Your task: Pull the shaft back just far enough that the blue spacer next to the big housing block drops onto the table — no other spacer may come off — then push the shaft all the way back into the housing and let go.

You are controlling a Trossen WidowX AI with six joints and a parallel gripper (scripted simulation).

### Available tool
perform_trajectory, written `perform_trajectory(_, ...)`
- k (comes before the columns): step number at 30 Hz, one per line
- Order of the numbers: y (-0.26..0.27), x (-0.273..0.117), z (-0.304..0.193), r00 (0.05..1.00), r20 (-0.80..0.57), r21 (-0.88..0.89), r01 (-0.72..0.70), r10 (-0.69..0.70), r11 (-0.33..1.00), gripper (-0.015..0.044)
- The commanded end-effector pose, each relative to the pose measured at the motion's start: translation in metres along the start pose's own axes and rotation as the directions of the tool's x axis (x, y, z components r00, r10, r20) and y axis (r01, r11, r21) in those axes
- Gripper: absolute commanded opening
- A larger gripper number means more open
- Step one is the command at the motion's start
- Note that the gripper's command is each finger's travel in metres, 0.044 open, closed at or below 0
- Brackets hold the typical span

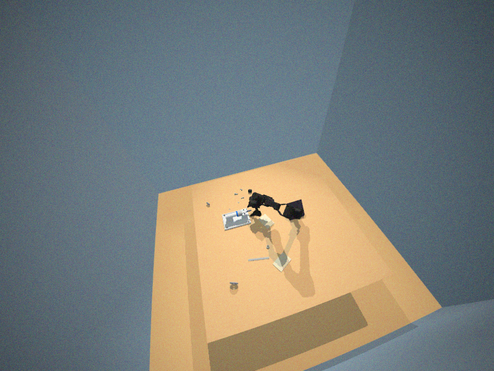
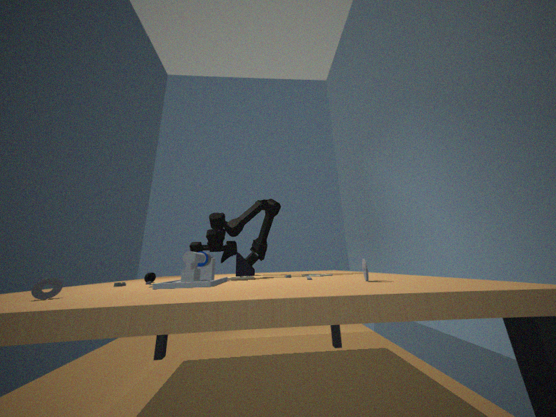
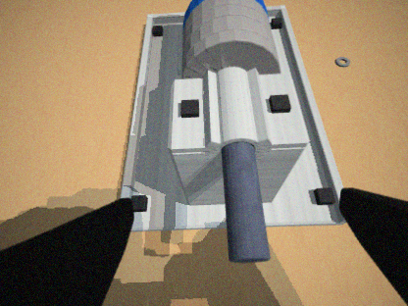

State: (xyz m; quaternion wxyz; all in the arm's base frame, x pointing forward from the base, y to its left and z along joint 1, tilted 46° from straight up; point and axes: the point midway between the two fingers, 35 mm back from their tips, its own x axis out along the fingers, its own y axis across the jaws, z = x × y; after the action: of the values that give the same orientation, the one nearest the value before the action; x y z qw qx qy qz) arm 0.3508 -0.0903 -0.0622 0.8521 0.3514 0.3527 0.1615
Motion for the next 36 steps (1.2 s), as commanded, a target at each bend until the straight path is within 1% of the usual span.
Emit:
perform_trajectory(1, -0.001, 0.000, 0.000, 1.000, 0.000, 0.004, 0.005, -0.005, 1.000, 0.0440)
perform_trajectory(16, -0.001, 0.001, 0.000, 1.000, 0.000, 0.004, 0.005, -0.005, 1.000, 0.0440)
perform_trajectory(28, -0.001, 0.017, 0.000, 1.000, 0.001, 0.004, 0.004, -0.004, 1.000, 0.0440)
perform_trajectory(36, -0.001, 0.018, 0.000, 1.000, 0.001, 0.004, 0.004, -0.004, 1.000, 0.0440)
